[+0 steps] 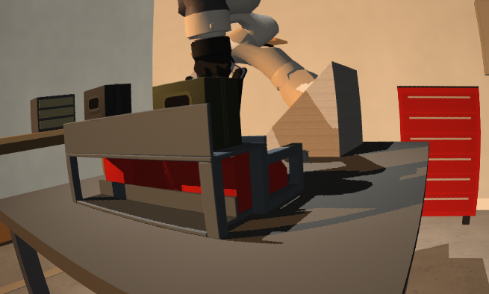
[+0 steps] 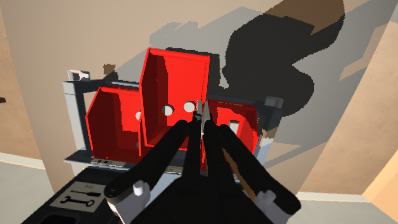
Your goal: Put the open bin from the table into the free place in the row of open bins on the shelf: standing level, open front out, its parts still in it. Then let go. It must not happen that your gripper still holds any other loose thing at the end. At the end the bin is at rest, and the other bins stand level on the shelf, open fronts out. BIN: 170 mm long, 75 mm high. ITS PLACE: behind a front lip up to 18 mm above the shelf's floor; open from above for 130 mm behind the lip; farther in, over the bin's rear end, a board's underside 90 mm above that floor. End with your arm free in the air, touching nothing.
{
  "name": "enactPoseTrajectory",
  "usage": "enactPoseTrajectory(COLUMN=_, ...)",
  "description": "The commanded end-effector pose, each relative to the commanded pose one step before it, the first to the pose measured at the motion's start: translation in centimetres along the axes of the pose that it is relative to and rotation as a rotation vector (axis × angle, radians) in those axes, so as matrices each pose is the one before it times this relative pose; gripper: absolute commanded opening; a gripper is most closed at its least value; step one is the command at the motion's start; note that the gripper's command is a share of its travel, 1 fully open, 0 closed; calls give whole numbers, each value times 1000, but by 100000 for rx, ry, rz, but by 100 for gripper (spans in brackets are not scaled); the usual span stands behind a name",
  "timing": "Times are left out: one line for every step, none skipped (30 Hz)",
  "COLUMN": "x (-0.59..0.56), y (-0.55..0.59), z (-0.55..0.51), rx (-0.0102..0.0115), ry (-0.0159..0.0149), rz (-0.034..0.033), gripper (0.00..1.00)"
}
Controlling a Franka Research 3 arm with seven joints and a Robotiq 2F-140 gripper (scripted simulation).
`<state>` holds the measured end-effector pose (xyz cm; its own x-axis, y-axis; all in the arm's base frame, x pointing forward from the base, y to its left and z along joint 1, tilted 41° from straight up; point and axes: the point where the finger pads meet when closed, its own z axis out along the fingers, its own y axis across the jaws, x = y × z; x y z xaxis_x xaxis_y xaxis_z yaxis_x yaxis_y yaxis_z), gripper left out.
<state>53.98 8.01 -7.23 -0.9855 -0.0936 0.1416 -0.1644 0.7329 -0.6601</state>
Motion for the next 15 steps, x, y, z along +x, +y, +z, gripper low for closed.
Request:
enactPoseTrajectory(x=-474, y=-3, z=-174, rx=-242, ry=-1064, rz=-30, gripper=0)
enactPoseTrajectory(x=-35, y=-2, z=2, rx=2, ry=-82, rz=0, gripper=0)
enactPoseTrajectory(x=-32, y=-1, z=2, rx=2, ry=-75, rz=0, gripper=0)
enactPoseTrajectory(x=-28, y=-1, z=2, rx=2, ry=-67, rz=0, gripper=0)
enactPoseTrajectory(x=-25, y=-1, z=1, rx=2, ry=-59, rz=0, gripper=0)
enactPoseTrajectory(x=-22, y=-1, z=1, rx=1, ry=-52, rz=0, gripper=0)
enactPoseTrajectory(x=-19, y=-1, z=1, rx=1, ry=-44, rz=0, gripper=0)
enactPoseTrajectory(x=-16, y=-1, z=1, rx=1, ry=-37, rz=0, gripper=0)
enactPoseTrajectory(x=-13, y=-1, z=1, rx=1, ry=-30, rz=0, gripper=0)
enactPoseTrajectory(x=-10, y=0, z=1, rx=1, ry=-23, rz=0, gripper=0)
enactPoseTrajectory(x=-7, y=0, z=0, rx=0, ry=-17, rz=0, gripper=0)
enactPoseTrajectory(x=-5, y=0, z=0, rx=0, ry=-12, rz=0, gripper=0)
enactPoseTrajectory(x=-3, y=0, z=0, rx=0, ry=-8, rz=0, gripper=0)
enactPoseTrajectory(x=0, y=0, z=0, rx=0, ry=0, rz=0, gripper=0)
enactPoseTrajectory(x=0, y=0, z=0, rx=0, ry=0, rz=0, gripper=0)
